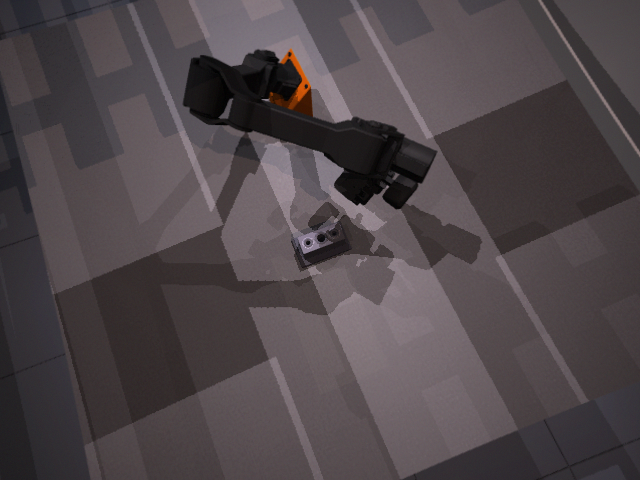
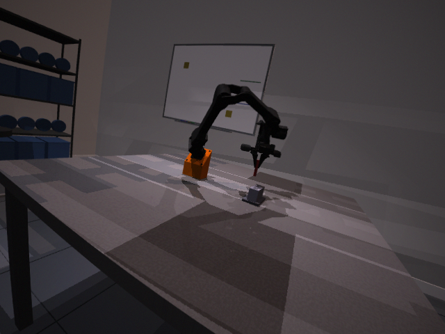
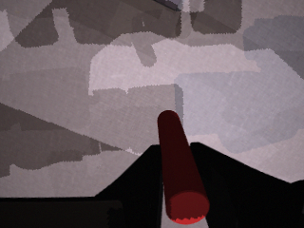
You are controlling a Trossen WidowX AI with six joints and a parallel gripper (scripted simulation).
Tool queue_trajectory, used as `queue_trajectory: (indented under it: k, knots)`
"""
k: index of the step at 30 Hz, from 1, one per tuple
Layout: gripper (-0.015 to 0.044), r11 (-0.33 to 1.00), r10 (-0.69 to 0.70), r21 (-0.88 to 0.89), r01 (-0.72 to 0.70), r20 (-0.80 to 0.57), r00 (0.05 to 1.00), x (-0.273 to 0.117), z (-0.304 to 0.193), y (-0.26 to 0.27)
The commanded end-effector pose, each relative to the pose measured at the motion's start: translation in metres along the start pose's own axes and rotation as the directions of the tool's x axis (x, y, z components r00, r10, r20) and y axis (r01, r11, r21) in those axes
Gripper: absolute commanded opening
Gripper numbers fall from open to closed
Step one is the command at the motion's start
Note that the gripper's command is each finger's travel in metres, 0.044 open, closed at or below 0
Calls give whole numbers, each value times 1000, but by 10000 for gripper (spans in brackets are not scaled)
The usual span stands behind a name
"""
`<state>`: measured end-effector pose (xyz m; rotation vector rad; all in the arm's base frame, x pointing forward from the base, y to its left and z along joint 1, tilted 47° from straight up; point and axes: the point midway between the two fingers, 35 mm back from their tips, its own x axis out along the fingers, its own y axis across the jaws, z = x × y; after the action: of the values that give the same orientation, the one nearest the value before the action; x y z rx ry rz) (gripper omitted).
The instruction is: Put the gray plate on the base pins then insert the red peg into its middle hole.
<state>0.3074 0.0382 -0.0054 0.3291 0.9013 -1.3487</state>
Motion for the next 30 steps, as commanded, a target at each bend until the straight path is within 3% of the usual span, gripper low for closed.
queue_trajectory:
  k: [1, 30]
  knots:
    - [0, 1000, 4, 0, -4, 5, 1000, -1, 12, 2]
    - [0, 1000, -2, 1, 2, 27, 1000, -4, 101, -2]
